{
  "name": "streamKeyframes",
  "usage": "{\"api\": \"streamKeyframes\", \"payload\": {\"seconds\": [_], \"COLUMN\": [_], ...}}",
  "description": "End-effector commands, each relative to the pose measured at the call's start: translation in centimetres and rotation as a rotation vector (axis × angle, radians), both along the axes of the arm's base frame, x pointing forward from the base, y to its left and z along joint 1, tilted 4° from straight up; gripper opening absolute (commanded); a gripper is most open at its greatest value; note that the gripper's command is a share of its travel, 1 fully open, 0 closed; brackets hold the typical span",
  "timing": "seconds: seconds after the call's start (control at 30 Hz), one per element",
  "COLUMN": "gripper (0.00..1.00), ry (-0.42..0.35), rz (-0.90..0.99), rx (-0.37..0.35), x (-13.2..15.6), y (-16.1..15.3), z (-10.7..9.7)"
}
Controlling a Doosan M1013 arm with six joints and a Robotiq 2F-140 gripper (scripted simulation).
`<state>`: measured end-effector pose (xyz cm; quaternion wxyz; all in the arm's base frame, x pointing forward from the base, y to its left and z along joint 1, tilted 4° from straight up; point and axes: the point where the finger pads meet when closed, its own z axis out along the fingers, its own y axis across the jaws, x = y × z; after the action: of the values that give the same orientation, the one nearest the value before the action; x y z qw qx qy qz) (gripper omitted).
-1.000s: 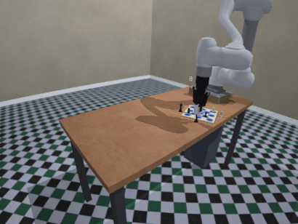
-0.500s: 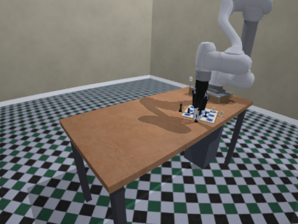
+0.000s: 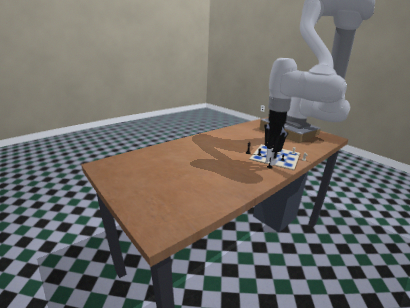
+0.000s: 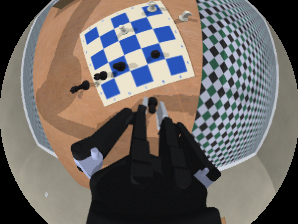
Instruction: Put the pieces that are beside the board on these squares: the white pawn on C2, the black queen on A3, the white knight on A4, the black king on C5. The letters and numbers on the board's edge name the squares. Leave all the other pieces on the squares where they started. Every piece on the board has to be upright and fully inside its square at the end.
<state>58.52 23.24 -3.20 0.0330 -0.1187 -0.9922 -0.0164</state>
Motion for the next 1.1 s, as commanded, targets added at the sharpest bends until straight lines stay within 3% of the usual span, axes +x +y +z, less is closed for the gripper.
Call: {"api": "streamKeyframes", "payload": {"seconds": [0.0, 0.7, 0.73, 1.07], "gripper": [0.25, 0.25, 0.00, 0.00], "ry": [0.000, 0.000, 0.000, 0.000], "rz": [0.000, 0.000, 0.000, 0.000], "rx": [0.000, 0.000, 0.000, 0.000], "x": [0.00, 0.00, 0.00, 0.00], "y": [0.00, 0.00, 0.00, 0.00], "z": [0.01, 0.01, 0.01, 0.01]}}
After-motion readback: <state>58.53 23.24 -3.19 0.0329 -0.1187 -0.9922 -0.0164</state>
